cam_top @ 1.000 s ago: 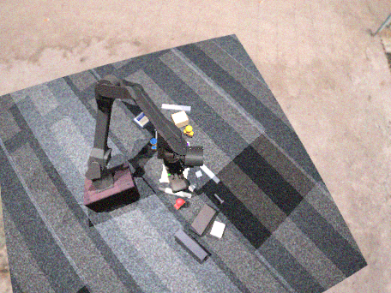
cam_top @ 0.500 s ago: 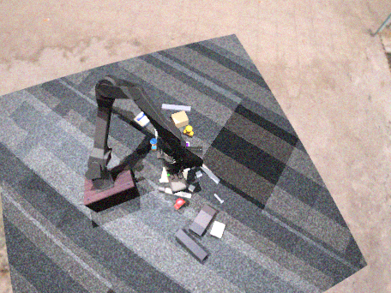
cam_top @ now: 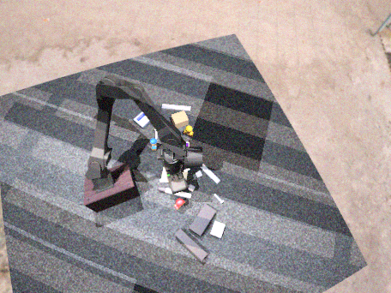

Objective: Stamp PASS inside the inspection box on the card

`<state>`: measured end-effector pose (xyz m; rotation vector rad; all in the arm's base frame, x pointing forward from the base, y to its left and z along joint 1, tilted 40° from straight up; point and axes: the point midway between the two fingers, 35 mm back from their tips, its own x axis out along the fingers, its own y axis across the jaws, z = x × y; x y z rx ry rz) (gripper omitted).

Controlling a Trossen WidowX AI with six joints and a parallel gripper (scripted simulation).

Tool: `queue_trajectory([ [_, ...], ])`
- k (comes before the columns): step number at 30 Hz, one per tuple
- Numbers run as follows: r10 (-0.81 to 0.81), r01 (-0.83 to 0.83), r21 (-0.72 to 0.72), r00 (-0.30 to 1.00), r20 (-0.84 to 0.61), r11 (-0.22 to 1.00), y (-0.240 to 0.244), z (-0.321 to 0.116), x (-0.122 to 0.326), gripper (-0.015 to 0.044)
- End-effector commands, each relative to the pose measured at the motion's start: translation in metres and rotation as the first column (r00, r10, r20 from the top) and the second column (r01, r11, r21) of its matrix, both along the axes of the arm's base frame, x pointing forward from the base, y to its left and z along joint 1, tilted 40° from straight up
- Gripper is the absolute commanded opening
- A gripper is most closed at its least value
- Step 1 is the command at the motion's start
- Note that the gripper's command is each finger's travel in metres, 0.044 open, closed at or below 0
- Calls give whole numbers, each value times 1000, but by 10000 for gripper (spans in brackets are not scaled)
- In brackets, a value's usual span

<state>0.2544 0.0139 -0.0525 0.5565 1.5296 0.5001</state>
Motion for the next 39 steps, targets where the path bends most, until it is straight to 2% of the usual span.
queue_trajectory([
  [1, -3, 3, 5, 1000, -1, 1000, 1, 0, 0, 0],
  [39, -3, 4, 5, 1000, -1, 1000, -2, 3, 0, 0],
])
